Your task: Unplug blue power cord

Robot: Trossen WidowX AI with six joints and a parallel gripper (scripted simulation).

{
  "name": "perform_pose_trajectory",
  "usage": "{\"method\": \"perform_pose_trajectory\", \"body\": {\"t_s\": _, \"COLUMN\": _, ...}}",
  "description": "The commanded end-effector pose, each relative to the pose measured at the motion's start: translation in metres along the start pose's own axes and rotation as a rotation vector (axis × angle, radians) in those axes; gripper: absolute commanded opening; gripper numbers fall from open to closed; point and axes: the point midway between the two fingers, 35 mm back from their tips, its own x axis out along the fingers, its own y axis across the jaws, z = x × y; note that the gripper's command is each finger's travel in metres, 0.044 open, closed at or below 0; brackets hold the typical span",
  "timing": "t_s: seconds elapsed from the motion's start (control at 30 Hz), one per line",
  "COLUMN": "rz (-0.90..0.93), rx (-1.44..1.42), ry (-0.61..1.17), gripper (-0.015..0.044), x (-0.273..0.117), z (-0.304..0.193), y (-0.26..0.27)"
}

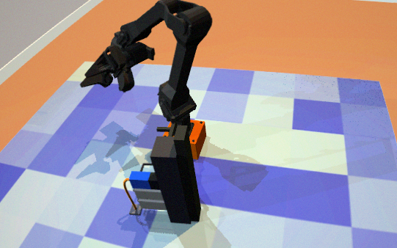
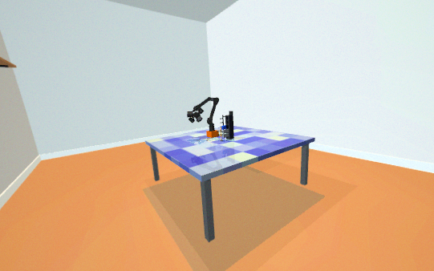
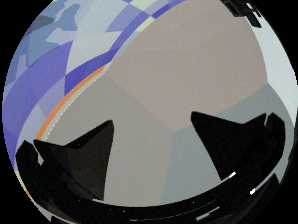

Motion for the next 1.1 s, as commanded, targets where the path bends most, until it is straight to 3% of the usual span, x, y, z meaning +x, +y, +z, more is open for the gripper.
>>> {"method": "perform_pose_trajectory", "body": {"t_s": 0.0, "rz": -0.002, "rx": -0.005, "ry": -0.010, "gripper": 0.0374, "x": 0.001, "z": 0.001, "y": 0.000}}
{"method": "perform_pose_trajectory", "body": {"t_s": 0.27, "rz": -0.120, "rx": -0.278, "ry": -0.447, "gripper": 0.0164, "x": 0.052, "z": 0.047, "y": -0.012}}
{"method": "perform_pose_trajectory", "body": {"t_s": 0.63, "rz": -0.449, "rx": -0.830, "ry": -1.012, "gripper": 0.0160, "x": 0.095, "z": 0.121, "y": -0.043}}
{"method": "perform_pose_trajectory", "body": {"t_s": 1.07, "rz": -1.078, "rx": -1.629, "ry": -1.425, "gripper": 0.0160, "x": 0.113, "z": 0.192, "y": -0.093}}
